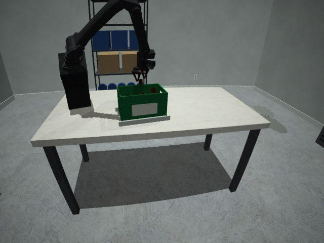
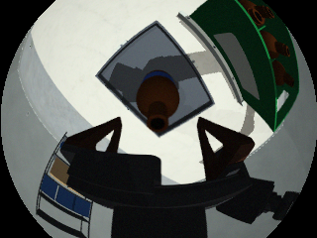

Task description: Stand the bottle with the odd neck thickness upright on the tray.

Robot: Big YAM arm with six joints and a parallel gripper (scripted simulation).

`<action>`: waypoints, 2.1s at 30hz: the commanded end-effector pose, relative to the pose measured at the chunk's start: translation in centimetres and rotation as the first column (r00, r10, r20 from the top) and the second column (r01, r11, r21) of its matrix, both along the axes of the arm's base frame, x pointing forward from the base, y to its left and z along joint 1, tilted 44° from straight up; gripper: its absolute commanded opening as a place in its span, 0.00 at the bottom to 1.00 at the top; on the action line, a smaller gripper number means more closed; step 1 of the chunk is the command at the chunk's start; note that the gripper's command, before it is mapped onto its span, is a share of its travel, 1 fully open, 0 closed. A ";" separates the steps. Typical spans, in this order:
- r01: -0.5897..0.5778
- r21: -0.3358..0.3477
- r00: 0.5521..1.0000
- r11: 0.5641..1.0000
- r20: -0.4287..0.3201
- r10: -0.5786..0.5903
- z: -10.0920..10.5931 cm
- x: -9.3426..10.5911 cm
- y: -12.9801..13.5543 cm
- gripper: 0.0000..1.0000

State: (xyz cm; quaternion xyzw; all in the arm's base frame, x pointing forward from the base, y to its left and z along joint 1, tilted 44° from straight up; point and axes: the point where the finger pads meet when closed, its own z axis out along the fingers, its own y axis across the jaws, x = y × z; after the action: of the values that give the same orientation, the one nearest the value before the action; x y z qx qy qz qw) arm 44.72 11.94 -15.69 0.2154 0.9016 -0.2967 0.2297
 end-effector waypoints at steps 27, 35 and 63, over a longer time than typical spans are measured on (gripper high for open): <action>-0.020 0.037 0.998 0.999 0.052 0.018 5.9 -0.4 6.4 1.00; -0.020 0.037 0.998 0.999 0.052 0.018 6.2 -0.6 6.8 1.00; -0.020 0.039 0.998 0.999 0.055 0.018 6.4 -0.6 6.9 0.00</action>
State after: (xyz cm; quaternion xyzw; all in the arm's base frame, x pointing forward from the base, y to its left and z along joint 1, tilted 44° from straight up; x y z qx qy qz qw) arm 42.85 15.98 -11.09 0.2177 0.9007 -0.2965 0.2311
